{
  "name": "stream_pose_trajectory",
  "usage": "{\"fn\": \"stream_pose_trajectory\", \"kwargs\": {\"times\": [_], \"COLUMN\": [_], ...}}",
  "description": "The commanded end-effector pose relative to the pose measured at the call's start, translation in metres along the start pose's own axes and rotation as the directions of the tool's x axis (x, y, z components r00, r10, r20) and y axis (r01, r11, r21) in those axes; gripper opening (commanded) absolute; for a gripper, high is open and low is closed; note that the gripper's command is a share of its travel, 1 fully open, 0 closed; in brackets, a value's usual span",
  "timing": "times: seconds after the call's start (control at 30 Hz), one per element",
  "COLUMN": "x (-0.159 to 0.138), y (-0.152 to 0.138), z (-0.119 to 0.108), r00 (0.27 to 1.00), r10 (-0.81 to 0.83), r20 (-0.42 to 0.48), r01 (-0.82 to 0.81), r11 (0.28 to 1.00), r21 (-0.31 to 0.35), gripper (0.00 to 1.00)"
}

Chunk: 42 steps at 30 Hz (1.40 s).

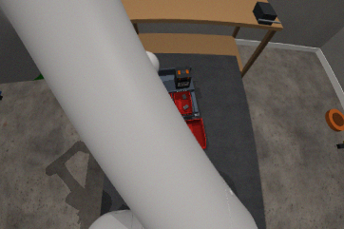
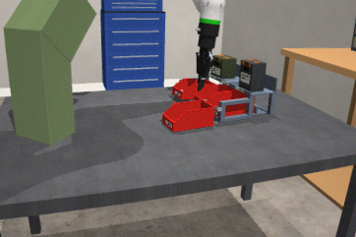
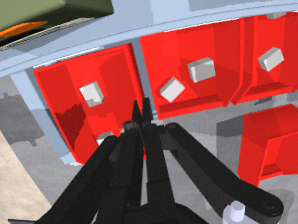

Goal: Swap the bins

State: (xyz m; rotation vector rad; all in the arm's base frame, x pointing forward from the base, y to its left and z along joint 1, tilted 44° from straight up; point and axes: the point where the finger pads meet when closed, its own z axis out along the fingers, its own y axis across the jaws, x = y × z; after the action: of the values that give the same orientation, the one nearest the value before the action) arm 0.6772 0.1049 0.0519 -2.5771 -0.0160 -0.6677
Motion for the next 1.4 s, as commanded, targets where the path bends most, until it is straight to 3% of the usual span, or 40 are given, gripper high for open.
{"fn": "stream_pose_trajectory", "kwargs": {"times": [0.0, 1.37], "x": [0.0010, -0.0001], "y": [0.0002, 0.0002], "z": [-0.0008, 0.0015], "r00": [1.000, 0.999], "r10": [0.000, 0.000], "r20": [-0.002, -0.032], "r01": [0.000, 0.000], "r11": [1.000, 1.000], "r21": [0.000, 0.000], "gripper": [0.10, 0.10]}}
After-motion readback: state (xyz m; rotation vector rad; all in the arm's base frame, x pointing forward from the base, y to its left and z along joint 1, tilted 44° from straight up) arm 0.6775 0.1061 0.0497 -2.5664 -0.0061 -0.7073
